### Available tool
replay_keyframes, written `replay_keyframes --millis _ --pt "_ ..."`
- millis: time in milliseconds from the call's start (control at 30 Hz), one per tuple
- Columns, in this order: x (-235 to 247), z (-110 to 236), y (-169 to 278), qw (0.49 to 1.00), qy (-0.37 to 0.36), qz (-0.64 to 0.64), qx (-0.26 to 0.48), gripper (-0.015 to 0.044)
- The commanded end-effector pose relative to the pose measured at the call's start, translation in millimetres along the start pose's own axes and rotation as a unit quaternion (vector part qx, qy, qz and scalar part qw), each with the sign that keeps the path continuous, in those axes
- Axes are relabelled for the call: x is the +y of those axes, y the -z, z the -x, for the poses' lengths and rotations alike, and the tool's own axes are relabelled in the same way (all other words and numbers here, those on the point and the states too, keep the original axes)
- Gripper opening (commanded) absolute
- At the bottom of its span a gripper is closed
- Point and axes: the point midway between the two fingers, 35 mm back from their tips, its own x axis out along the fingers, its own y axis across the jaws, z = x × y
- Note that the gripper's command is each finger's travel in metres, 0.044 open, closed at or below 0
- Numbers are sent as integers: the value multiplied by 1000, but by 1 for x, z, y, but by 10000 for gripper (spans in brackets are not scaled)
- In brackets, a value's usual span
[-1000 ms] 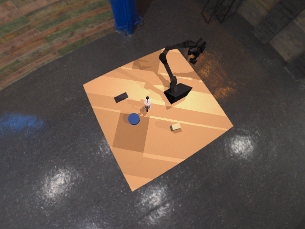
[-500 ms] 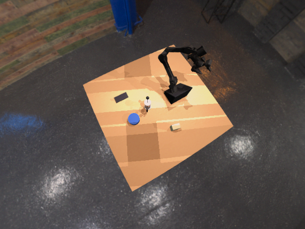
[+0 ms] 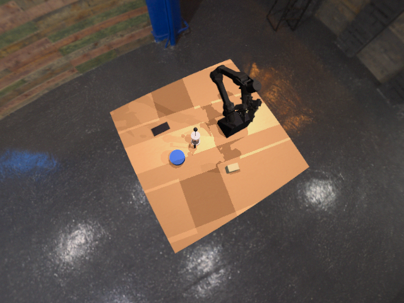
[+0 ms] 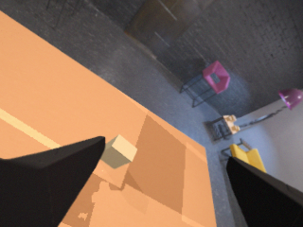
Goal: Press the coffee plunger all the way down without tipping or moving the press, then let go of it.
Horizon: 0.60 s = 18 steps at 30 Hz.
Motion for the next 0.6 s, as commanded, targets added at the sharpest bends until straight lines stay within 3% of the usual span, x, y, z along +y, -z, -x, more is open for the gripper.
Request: replay_keyframes --millis 0,200,433,567 --pt "-38 -16 42 985 83 -138 69 440" --pt "-92 -21 129 882 254 -361 167 440" --pt "-120 5 229 680 460 -523 228 440" --pt "-119 6 240 658 479 -533 231 440"
